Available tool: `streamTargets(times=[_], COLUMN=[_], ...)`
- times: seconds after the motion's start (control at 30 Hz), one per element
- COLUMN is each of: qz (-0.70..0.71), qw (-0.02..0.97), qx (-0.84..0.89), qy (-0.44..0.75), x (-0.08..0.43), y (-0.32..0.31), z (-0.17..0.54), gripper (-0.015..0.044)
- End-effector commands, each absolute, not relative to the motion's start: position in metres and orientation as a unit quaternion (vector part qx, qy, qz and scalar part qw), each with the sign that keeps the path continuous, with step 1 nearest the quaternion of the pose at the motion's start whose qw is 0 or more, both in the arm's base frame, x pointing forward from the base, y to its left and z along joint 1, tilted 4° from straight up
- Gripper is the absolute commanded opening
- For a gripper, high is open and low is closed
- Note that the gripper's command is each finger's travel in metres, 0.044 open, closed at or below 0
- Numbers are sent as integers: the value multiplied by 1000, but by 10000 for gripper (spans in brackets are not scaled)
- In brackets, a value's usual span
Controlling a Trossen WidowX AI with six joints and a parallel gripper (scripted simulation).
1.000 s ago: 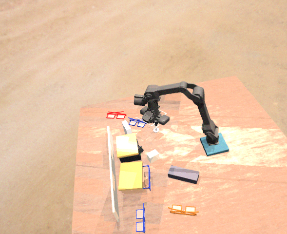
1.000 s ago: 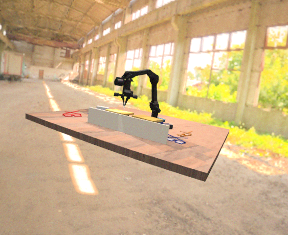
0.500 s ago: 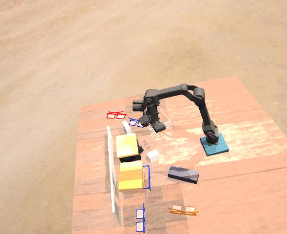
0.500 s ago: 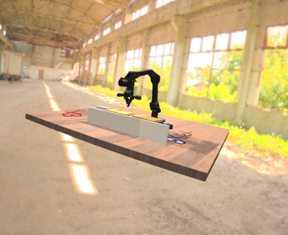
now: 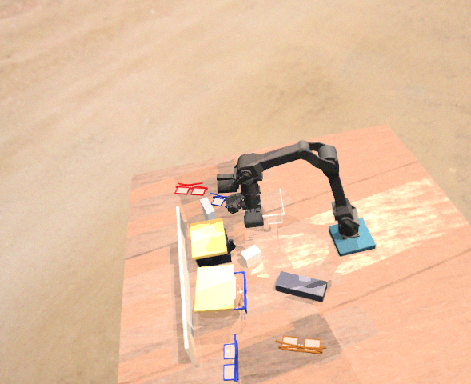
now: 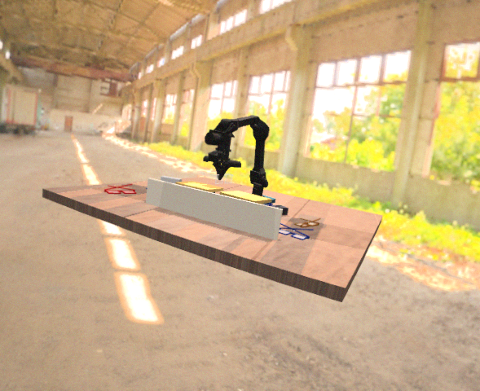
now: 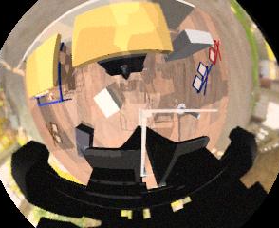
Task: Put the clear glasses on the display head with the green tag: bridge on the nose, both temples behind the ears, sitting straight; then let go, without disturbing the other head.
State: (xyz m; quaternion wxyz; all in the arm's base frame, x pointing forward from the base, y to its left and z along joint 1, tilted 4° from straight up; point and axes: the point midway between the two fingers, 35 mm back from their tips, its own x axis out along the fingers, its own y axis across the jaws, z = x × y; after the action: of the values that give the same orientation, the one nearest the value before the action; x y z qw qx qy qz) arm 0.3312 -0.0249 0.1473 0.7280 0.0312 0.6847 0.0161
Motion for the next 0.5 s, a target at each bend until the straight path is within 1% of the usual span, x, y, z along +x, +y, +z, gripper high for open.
streamTargets(times=[0.0, 0.47], qz=[-11, -11], qw=[727, 727], qx=[58, 58], qy=[684, 684], x=[330, 333], y=[-17, -17], z=[148, 138], gripper=[0, 0])
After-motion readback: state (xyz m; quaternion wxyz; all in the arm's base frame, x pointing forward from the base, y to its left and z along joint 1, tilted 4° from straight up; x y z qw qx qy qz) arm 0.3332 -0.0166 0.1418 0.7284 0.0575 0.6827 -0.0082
